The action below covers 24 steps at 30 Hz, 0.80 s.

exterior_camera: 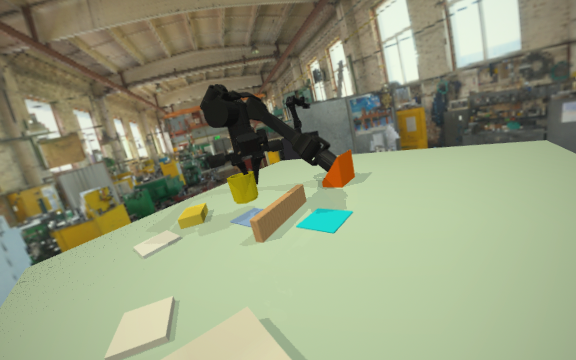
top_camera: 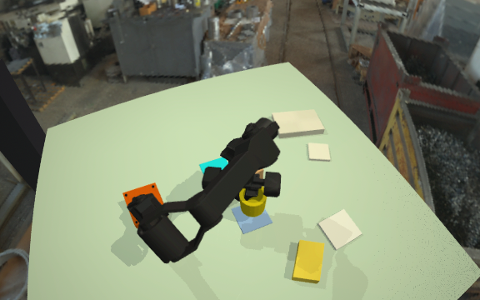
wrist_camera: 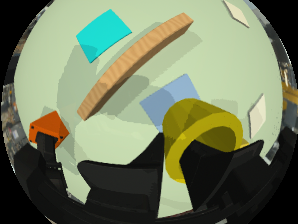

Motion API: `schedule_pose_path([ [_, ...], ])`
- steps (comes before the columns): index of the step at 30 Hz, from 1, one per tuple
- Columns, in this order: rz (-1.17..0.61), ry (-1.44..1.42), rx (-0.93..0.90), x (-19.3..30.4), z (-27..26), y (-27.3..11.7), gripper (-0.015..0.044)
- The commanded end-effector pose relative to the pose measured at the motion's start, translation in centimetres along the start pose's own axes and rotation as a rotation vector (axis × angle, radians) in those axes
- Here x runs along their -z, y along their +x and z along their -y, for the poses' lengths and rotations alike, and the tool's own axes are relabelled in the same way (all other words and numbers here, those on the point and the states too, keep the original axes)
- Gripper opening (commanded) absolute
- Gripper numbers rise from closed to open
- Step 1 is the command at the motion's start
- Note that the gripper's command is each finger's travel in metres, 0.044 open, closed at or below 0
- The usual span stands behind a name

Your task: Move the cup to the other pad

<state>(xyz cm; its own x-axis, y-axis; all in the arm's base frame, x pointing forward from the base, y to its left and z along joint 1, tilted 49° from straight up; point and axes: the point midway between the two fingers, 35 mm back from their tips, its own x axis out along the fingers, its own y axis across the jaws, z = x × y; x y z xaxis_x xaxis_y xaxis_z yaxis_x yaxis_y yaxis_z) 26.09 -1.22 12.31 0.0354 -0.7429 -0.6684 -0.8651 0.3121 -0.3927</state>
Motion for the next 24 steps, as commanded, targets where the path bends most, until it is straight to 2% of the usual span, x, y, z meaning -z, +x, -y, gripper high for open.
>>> schedule_pose_path([
  [1, -0.001, 0.001, -0.006, -0.1, 0.0, -0.8, 0.0],
  [10, -0.005, 0.0, -0.003, 0.0, 0.1, -2.9, 0.0],
  [24, -0.003, -0.002, 0.003, 0.1, 0.1, -2.5, 0.0],
])
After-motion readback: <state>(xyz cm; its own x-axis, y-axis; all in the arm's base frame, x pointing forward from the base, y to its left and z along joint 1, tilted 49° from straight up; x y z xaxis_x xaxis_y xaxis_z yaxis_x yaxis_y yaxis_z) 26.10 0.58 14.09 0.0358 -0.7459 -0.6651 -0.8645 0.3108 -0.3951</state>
